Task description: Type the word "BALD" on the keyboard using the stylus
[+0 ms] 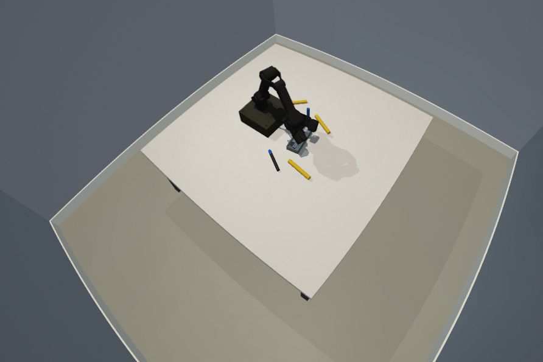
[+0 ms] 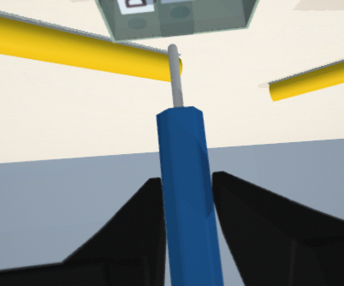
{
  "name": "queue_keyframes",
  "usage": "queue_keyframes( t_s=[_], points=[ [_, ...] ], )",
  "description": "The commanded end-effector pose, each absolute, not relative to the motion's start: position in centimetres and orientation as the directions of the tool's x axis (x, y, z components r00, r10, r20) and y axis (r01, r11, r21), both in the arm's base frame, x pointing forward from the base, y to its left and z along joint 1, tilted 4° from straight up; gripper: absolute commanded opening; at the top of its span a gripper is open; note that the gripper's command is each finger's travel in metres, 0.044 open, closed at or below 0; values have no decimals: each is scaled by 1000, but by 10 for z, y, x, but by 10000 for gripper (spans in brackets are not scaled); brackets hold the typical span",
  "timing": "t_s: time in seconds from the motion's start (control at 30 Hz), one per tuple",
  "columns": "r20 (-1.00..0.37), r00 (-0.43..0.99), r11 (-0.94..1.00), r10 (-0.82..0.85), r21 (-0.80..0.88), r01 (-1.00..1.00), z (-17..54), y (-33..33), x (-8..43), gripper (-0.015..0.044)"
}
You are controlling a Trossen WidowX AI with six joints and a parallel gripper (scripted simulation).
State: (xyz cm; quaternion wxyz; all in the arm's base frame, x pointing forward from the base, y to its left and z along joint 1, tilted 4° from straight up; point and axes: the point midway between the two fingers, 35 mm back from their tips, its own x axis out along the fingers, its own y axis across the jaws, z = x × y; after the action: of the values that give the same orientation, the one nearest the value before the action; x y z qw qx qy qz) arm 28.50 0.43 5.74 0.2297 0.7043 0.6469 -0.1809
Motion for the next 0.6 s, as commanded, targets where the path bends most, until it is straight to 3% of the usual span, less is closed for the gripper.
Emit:
queue_keyframes(
  t_s=[0.0,0.2,0.4,0.57],
  points=[
    [-545,189,-168,817,88,982,62,-14,287,38],
    [-533,326,-328,781,94,940,70,-43,288,0],
    [-517,450,-472,728,99,876,78,-71,286,0],
    [-515,464,-487,721,99,868,79,-74,286,0]
  ],
)
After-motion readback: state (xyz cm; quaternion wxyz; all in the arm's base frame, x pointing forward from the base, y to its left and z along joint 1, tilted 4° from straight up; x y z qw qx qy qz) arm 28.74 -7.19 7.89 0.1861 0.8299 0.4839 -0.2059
